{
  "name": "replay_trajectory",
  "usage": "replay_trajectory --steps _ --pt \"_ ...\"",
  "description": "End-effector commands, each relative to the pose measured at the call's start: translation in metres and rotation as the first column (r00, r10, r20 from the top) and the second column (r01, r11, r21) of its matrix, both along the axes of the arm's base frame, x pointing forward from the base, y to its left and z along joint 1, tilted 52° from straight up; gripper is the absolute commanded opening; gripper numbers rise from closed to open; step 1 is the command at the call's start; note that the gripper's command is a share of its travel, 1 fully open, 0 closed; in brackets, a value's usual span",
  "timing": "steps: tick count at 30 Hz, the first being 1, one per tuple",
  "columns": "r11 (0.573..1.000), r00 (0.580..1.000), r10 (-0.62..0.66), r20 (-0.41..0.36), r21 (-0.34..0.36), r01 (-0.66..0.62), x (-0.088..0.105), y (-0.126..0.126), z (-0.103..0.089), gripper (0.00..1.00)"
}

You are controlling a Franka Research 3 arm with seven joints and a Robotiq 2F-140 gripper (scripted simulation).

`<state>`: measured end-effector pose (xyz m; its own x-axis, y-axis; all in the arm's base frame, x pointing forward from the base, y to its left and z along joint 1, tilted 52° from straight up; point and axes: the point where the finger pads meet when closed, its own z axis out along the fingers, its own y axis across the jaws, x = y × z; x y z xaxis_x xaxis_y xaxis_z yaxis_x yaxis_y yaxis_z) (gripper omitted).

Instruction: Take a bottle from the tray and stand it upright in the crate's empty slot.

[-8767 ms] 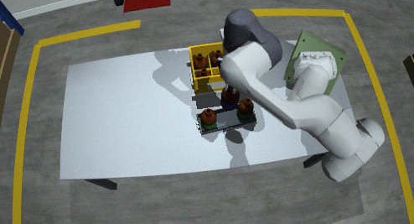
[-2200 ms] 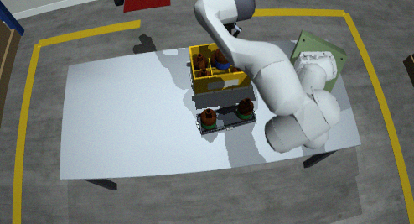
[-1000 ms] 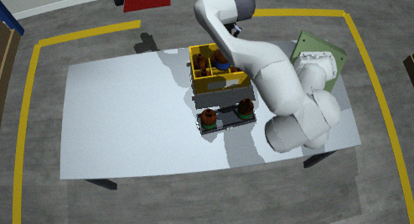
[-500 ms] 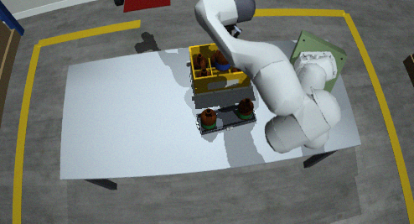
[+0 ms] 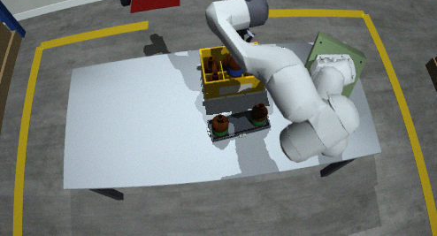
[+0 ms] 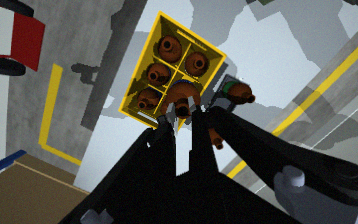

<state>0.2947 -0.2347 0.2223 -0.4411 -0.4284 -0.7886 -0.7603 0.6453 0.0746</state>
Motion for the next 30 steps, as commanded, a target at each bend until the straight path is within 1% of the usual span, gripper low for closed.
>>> replay_trajectory --steps 1,13,30 --pt "1.0 1.0 0.0 0.007 -0.012 0.0 0.0035 -0.0003 -0.0018 0.0" --pt "1.0 1.0 0.0 0.007 -0.012 0.0 0.0075 0.0047 -0.0067 0.0" --pt "1.0 1.0 0.0 0.007 -0.012 0.0 0.008 0.0052 -0.0072 0.0"
